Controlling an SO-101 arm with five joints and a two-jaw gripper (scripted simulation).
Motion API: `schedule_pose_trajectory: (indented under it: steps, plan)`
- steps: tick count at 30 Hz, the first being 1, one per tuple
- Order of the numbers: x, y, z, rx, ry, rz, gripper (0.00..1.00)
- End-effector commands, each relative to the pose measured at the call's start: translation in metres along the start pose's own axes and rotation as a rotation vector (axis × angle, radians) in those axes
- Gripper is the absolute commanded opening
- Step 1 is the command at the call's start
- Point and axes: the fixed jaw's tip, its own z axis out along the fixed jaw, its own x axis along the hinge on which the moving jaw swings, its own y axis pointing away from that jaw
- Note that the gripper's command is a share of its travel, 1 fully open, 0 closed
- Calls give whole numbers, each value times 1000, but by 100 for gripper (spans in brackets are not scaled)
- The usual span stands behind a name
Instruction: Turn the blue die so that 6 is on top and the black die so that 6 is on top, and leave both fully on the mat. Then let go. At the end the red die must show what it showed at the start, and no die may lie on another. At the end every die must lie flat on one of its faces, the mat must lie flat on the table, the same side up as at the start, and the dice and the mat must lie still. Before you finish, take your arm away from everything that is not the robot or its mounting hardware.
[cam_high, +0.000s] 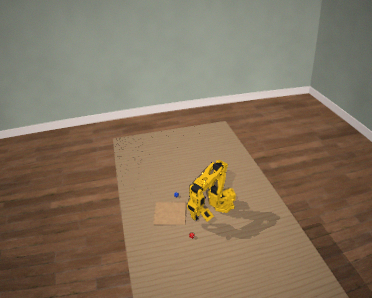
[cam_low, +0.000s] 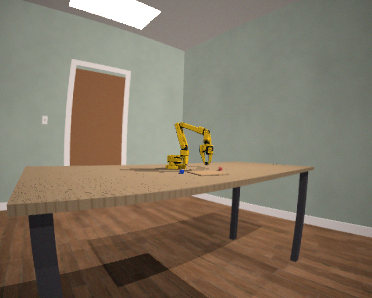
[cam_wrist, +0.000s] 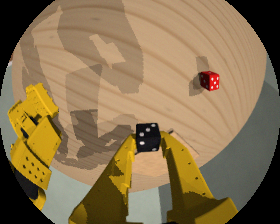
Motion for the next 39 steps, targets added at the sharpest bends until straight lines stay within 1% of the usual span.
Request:
schedule_pose_trajectory:
  steps: [1,12,21,29,39]
  plan:
    - [-1,-3,1,22,-2,1,0]
    - [-1,-3,3,22,-2,1,0]
    - [-1,-3,8,22,-2,1,0]
    - [-1,-3,9,22,-2,1,0]
    - [-1,-3,14,22,-2,1,0]
